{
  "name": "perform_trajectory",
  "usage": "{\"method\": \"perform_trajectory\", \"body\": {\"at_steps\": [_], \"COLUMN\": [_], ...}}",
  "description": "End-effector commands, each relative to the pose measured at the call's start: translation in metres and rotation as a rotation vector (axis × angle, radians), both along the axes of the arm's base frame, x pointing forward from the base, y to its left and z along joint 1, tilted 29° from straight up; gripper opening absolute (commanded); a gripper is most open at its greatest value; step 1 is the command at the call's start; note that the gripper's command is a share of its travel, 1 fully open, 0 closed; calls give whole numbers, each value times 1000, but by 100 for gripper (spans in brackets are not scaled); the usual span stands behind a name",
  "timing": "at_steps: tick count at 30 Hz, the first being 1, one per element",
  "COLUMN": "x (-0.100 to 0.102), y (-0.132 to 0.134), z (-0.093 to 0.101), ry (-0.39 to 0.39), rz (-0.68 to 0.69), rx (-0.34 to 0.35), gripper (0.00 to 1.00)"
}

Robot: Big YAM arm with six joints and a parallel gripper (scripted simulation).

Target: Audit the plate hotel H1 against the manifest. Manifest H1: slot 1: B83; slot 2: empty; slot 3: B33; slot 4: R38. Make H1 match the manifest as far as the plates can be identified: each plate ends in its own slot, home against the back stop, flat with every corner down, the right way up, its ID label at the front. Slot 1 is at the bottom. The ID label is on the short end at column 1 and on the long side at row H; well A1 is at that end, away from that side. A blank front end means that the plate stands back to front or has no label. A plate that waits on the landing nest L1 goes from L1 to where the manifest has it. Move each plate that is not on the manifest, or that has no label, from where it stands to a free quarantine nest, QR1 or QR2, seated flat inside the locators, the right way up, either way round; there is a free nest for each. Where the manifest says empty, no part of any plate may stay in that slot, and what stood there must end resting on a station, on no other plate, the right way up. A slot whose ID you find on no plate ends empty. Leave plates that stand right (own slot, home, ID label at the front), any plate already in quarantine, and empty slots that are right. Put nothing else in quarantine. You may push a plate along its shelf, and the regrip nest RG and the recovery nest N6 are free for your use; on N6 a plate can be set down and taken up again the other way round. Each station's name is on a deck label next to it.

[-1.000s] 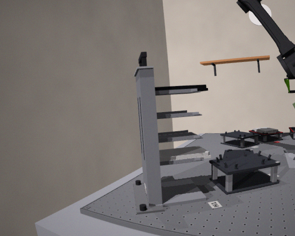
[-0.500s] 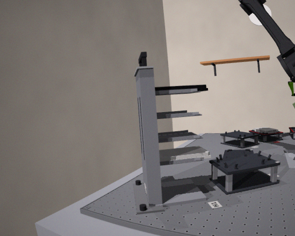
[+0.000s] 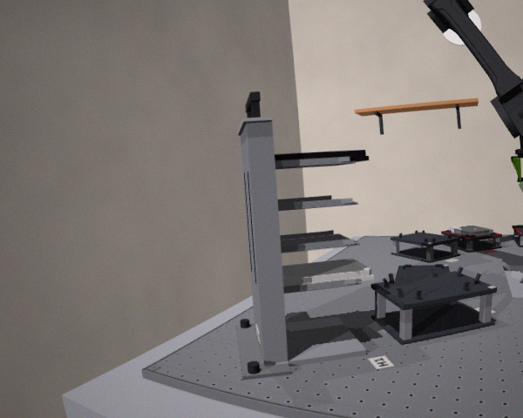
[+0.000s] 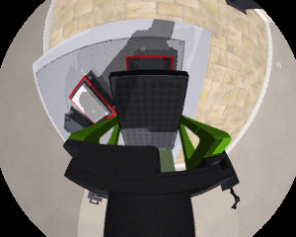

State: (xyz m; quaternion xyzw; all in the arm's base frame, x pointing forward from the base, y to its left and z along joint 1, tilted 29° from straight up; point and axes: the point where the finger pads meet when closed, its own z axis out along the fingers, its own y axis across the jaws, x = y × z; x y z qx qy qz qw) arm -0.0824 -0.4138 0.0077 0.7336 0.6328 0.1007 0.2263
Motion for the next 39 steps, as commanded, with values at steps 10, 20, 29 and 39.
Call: {"method": "perform_trajectory", "body": {"at_steps": [10,20,29,39], "x": [13,22,33,24], "y": [-14,-19,-22,-30], "z": [-24,-43,-65,-55], "ry": [6,7,5,13], "rz": [-12,-12,-12,-18], "rx": [-13,-15,-11,-38], "gripper": [86,86,86,86]}}
